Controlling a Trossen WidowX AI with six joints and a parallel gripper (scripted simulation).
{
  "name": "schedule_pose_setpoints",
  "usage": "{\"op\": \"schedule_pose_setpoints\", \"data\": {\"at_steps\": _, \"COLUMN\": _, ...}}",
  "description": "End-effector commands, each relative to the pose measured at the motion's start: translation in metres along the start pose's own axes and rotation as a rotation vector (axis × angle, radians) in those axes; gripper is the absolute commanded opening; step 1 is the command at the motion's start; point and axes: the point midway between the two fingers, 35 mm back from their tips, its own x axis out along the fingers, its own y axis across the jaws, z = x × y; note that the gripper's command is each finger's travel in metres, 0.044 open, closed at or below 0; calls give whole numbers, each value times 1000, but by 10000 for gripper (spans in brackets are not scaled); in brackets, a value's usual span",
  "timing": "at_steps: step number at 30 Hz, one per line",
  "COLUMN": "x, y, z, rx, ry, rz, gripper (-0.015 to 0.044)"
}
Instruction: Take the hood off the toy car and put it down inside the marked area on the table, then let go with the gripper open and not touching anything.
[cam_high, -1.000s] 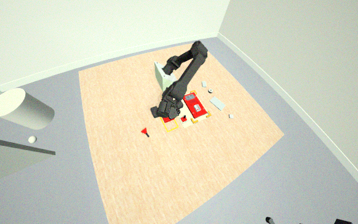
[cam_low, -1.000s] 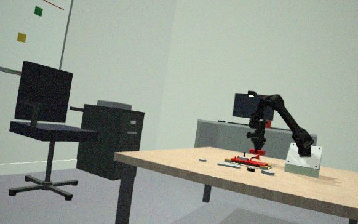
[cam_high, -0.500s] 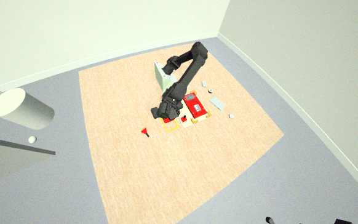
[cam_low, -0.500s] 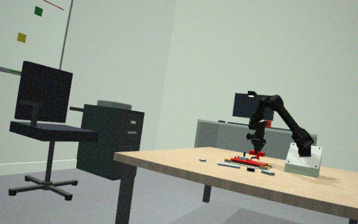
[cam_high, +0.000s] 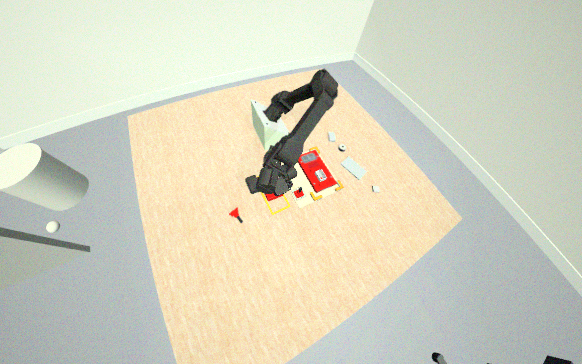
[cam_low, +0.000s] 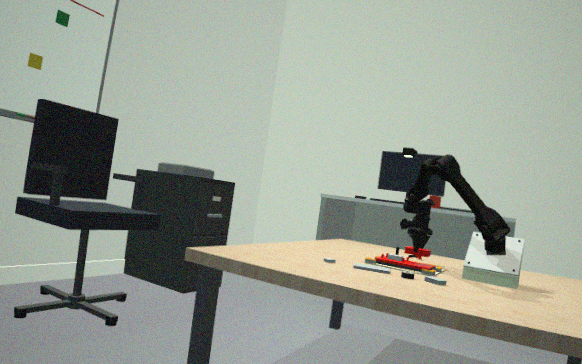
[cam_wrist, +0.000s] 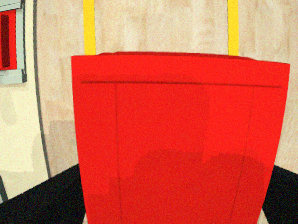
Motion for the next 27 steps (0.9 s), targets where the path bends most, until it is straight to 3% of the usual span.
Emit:
{"op": "schedule_pose_setpoints", "data": {"at_steps": 1, "x": 4, "y": 1, "z": -1, "rx": 4, "ry": 2, "rz": 5, "gripper": 0}}
{"op": "schedule_pose_setpoints", "data": {"at_steps": 27, "x": 17, "y": 2, "z": -2, "rx": 4, "ry": 2, "rz": 6, "gripper": 0}}
